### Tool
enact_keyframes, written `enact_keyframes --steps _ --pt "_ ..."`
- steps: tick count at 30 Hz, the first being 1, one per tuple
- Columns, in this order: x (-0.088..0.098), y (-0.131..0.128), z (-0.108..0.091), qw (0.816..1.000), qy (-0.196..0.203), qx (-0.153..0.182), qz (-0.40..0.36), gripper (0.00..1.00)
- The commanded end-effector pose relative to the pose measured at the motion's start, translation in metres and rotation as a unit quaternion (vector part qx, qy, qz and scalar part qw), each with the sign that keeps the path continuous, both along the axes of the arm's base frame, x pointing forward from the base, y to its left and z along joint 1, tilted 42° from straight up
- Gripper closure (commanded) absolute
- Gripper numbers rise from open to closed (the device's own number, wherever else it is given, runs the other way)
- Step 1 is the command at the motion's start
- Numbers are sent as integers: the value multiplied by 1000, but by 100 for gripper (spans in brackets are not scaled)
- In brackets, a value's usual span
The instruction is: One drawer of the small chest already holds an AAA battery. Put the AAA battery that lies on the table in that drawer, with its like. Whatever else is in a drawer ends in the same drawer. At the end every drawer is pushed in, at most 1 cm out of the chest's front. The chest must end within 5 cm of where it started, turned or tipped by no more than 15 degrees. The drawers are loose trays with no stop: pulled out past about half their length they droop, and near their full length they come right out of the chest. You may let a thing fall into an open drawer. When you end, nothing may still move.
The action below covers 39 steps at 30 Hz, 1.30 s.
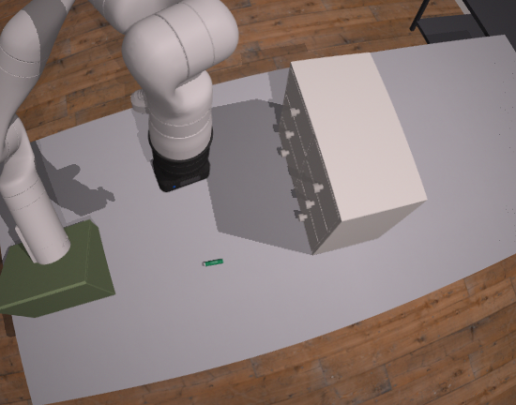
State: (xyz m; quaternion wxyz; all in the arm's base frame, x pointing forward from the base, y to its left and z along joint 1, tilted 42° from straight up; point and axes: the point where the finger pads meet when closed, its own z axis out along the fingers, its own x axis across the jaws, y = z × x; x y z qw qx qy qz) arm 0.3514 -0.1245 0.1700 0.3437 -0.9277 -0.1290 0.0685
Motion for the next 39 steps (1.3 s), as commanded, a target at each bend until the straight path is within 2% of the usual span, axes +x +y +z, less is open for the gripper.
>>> enact_keyframes --steps 1,30,39 --pt "-1 -5 -1 1000 1 0 -5 0" --pt "4 -34 -6 998 -3 8 -55 0" --pt "4 -34 -6 998 -3 8 -55 0"
